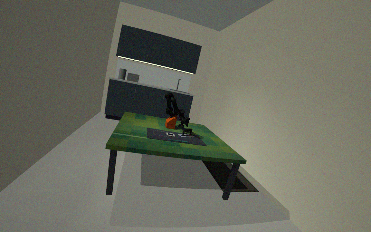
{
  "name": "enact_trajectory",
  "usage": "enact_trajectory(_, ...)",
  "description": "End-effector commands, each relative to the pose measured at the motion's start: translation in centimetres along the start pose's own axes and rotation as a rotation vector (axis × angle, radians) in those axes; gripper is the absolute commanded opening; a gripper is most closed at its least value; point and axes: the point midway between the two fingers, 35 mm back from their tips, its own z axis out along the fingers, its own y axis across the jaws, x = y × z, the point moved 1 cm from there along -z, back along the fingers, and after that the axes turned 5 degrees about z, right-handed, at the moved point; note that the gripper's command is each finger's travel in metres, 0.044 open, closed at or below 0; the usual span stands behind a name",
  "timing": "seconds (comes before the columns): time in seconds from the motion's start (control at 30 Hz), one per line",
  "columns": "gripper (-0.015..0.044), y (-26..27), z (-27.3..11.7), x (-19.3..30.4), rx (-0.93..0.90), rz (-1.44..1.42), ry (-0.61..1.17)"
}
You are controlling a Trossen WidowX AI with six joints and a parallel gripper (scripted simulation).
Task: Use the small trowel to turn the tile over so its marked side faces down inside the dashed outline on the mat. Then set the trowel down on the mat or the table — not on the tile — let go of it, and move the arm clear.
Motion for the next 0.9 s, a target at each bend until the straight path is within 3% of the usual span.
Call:
enact_trajectory(0.0, 0.0300, -0.1, 0.8, 0.0, -0.001, 0.000, -0.001)
enact_trajectory(0.87, 0.0300, 0.0, 5.0, 0.1, 0.001, -0.001, 0.002)
